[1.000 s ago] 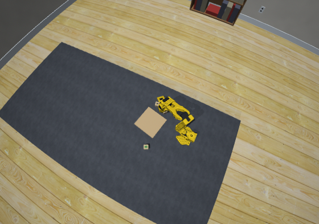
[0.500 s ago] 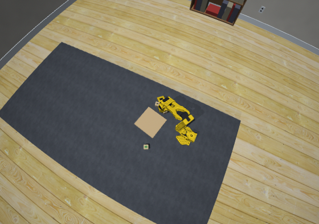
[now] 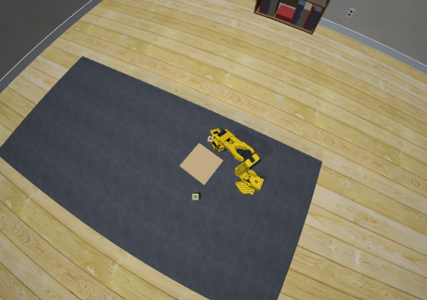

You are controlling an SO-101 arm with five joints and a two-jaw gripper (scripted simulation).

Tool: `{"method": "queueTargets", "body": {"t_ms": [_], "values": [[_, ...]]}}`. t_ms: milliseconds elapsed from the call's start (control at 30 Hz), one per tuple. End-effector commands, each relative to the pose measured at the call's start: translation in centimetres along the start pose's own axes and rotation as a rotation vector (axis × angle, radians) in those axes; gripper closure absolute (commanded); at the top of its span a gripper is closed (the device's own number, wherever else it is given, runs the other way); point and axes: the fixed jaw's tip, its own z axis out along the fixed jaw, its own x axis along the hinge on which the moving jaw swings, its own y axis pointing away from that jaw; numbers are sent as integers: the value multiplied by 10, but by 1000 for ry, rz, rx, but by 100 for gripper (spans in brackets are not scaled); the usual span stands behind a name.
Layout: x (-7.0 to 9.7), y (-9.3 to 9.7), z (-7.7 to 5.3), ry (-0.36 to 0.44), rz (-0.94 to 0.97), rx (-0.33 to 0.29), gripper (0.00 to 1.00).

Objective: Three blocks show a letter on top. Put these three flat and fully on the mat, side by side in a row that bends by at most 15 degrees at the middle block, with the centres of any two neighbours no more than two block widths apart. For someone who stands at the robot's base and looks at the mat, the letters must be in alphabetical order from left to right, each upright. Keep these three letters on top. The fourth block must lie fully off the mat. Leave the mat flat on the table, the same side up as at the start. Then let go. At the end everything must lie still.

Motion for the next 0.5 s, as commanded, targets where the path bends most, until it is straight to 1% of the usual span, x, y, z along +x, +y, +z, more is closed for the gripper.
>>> {"method": "queueTargets", "body": {"t_ms": [0, 267, 467], "values": [[-10, 3, -10, -69, 0, -24, 76], [-10, 3, -10, -69, 0, -24, 69], [-10, 3, -10, -69, 0, -24, 67]]}}
